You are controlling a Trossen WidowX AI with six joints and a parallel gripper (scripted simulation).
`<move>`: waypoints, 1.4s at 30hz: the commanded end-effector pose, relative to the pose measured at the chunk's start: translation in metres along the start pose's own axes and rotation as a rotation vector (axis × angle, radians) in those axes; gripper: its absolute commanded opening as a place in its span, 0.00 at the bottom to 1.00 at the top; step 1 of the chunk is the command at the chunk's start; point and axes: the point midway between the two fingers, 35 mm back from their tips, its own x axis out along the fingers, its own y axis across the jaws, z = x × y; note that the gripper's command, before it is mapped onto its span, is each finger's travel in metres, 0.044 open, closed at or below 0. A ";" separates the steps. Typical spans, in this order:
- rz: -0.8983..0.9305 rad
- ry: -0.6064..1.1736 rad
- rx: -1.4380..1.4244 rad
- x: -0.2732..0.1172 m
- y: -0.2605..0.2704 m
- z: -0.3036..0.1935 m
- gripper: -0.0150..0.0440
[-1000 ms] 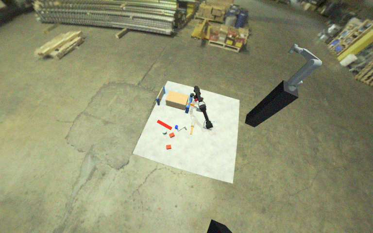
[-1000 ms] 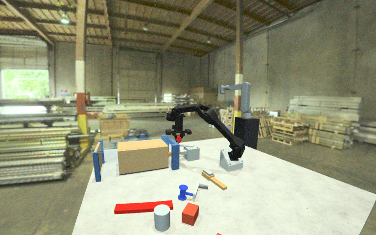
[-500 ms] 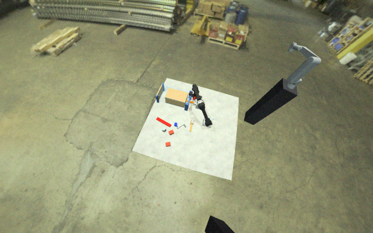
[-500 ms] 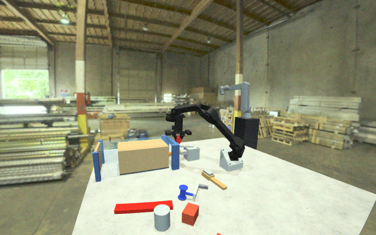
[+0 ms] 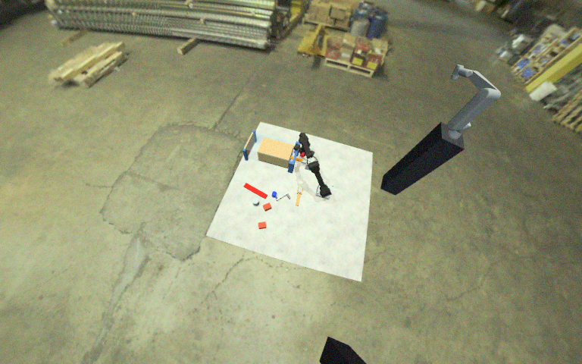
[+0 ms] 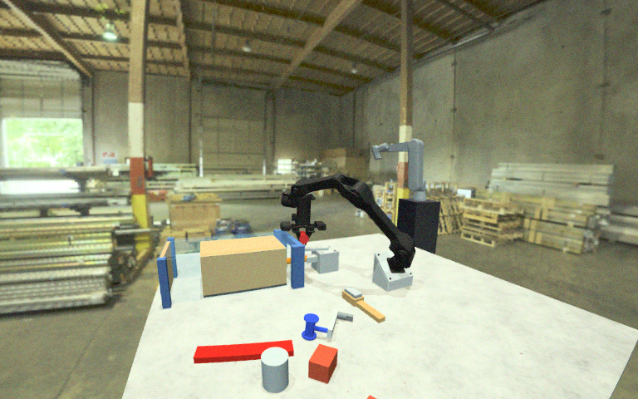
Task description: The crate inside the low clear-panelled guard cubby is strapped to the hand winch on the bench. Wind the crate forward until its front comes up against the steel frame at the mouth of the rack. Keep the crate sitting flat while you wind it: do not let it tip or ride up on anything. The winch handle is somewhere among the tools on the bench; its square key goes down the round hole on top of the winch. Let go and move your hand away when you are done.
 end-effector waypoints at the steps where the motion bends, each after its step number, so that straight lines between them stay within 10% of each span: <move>1: -0.011 0.028 0.003 0.002 -0.001 -0.016 0.25; 42: -0.013 0.031 0.003 0.002 -0.016 -0.057 0.25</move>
